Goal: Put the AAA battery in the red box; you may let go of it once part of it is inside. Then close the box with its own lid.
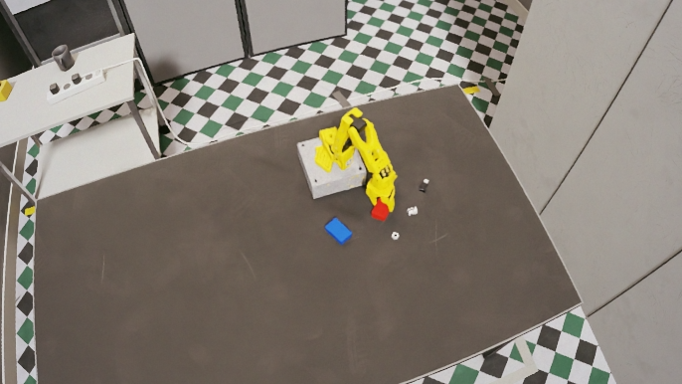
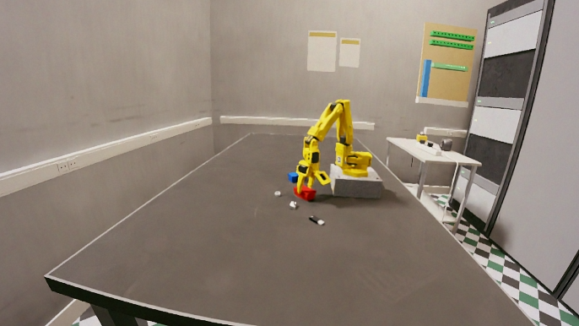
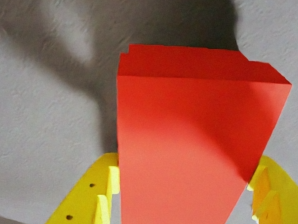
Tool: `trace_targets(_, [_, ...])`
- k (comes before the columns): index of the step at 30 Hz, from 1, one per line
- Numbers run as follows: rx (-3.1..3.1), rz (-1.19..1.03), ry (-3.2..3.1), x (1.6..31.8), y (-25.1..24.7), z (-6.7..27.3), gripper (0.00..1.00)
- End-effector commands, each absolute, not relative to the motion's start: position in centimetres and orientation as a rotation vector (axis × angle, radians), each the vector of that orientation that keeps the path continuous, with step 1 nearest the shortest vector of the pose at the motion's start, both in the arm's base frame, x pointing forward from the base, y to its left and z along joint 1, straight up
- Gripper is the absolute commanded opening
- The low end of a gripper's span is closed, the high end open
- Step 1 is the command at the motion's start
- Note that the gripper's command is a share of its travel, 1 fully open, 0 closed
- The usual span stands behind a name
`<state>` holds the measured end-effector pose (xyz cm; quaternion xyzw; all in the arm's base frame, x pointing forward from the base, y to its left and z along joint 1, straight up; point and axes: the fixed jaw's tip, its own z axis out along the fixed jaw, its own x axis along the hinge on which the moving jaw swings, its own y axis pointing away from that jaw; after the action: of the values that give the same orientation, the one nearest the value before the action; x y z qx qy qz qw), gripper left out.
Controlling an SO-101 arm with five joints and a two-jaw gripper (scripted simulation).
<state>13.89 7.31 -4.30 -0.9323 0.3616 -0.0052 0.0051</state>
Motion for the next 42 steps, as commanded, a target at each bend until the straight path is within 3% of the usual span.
trace_targets(1, [-2.931, 0.002, 1.135, 13.5, 7.1, -4.6, 0.28])
trace_targets(42, [-2.931, 0.001, 1.135, 13.8, 7.3, -3.1, 0.30])
